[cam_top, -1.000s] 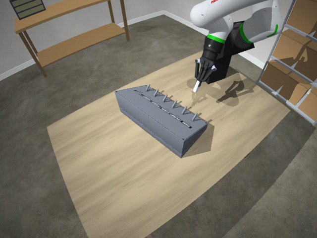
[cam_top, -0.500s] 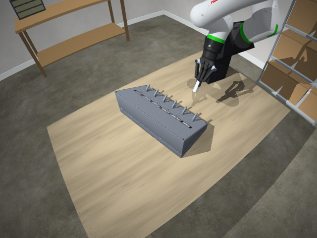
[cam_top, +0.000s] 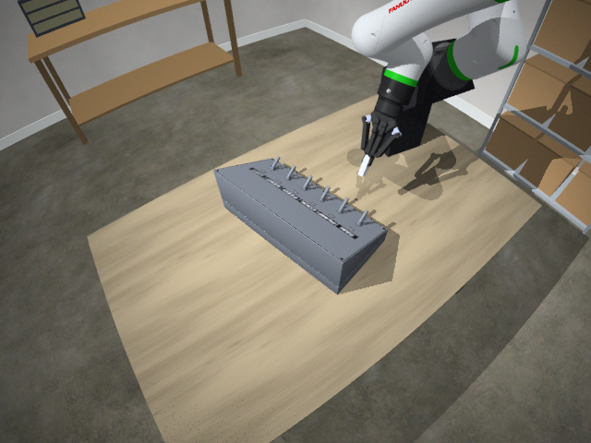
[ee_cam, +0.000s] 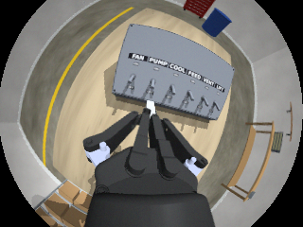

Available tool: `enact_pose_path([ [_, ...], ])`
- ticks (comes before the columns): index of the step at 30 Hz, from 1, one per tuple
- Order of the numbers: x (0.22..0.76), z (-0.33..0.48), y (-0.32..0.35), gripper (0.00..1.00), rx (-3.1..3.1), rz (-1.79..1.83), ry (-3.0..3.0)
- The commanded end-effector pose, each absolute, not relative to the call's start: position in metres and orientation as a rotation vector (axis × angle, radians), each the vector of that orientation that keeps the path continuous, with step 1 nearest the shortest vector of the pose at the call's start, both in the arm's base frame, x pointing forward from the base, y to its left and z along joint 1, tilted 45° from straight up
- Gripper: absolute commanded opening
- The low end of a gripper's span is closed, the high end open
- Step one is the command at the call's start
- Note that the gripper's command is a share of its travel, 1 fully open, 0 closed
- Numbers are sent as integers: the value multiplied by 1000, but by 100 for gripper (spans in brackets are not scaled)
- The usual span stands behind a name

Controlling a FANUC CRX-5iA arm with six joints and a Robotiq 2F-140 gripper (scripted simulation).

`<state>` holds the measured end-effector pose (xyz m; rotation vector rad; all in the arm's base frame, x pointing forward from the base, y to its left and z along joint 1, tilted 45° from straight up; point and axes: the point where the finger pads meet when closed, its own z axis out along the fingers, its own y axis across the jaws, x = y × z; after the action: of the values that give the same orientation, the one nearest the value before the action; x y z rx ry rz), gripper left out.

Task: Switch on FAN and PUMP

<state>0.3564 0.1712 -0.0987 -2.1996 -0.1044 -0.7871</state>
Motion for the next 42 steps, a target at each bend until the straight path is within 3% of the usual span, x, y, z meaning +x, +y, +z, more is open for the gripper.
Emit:
enact_pose_path([
  [1,361,-103,177,0,-2200,-788,-104],
  [42,400,-142,232,0,-2200,-788,-104],
])
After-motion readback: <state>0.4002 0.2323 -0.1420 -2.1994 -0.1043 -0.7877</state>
